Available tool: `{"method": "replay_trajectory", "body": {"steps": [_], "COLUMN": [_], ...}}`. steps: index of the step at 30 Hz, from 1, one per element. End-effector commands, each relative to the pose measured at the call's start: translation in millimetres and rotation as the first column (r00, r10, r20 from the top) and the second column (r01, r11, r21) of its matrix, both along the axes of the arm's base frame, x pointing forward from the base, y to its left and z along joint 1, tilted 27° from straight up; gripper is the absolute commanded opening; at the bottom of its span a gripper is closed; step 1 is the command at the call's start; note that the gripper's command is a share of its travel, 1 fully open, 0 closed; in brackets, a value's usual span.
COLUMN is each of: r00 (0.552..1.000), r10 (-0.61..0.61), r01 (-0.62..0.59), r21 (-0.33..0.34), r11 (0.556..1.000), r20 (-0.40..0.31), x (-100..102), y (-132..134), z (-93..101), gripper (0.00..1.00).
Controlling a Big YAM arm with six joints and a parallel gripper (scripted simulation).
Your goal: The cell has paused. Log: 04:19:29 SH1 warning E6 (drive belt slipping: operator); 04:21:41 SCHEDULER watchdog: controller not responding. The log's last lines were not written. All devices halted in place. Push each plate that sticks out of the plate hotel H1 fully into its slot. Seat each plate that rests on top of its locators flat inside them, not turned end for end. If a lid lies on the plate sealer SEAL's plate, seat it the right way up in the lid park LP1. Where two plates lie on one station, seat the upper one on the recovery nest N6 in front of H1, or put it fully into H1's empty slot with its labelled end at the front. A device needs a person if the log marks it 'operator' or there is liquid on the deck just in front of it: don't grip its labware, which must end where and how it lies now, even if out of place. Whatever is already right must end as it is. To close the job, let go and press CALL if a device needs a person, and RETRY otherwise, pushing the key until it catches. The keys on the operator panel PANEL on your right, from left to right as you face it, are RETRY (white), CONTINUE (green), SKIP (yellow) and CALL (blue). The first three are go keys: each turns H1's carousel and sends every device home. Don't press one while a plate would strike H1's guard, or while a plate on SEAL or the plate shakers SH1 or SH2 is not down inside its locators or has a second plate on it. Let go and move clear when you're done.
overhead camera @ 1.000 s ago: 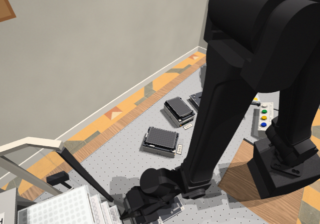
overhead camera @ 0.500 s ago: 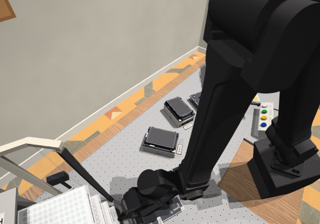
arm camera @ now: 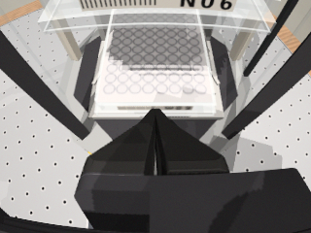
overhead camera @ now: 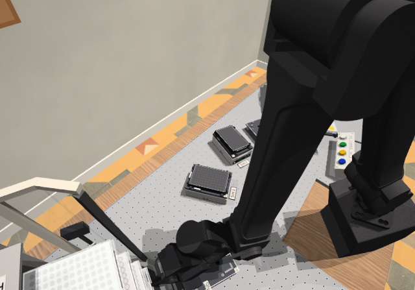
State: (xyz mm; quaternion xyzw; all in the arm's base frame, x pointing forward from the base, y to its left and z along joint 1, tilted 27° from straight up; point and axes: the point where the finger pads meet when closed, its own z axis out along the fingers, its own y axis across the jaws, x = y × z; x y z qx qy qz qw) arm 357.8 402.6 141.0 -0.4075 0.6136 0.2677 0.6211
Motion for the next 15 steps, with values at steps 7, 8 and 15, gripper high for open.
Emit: {"method": "replay_trajectory", "body": {"steps": [7,8,15], "r00": [1.0,1.0,1.0], "r10": [0.01,0.01,0.01], "r01": [-0.01,-0.011,-0.011], "r21": [0.029,0.029,0.028], "r11": [1.0,1.0,1.0], "r20": [0.008,0.008,0.007], "x": [2.4,2.4,2.4], "y": [14.0,14.1,14.1], "z": [17.4,17.0,16.9], "gripper": [0.0,0.0,0.0]}}
